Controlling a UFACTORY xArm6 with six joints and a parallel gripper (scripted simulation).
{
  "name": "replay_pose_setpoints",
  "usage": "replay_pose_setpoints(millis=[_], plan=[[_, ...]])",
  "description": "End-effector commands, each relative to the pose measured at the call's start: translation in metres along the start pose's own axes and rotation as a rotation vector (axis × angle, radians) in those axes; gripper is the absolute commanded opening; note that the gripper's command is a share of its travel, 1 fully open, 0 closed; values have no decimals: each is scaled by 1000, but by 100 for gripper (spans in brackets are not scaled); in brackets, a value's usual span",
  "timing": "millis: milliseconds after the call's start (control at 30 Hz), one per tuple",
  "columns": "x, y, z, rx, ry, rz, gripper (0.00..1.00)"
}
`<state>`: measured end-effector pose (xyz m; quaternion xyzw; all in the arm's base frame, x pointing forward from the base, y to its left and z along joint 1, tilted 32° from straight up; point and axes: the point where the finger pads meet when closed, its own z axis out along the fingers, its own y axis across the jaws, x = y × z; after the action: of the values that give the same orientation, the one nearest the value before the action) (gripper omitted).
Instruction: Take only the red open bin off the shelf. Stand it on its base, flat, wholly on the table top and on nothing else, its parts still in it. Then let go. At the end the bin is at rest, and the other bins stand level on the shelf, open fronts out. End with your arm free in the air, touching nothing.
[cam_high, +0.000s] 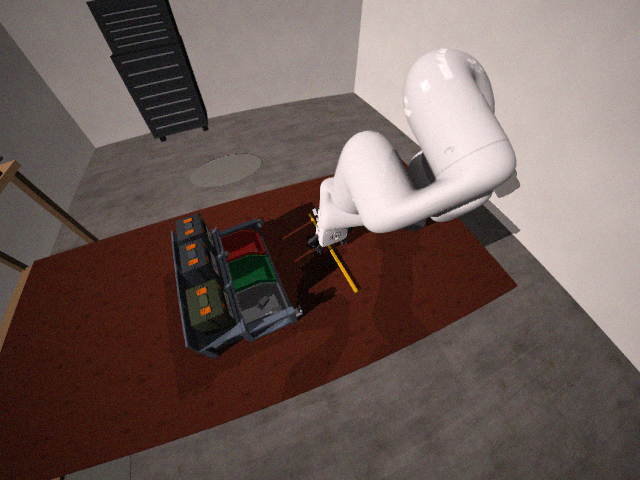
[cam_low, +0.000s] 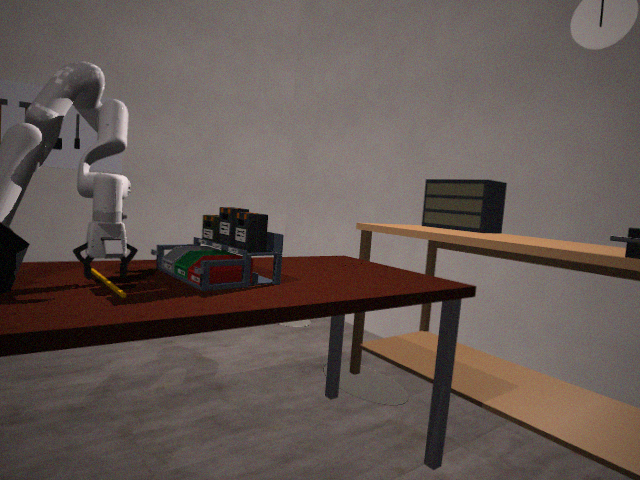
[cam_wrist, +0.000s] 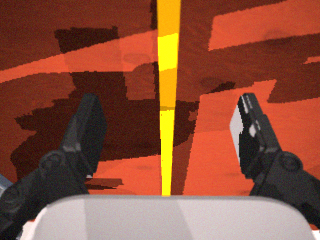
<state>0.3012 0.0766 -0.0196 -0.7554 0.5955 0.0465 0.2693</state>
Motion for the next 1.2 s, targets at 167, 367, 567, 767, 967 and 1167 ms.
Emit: replay_pose_setpoints(millis=[167,367,567,767,967,1167], plan=[[0,-1,0,1,1,0,100],[0,-1,0,1,1,0,100],[0,-1,0,1,1,0,100],[0,-1,0,1,1,0,100],[0,-1,0,1,1,0,100],[0,-1,-30,1,1,0,100]])
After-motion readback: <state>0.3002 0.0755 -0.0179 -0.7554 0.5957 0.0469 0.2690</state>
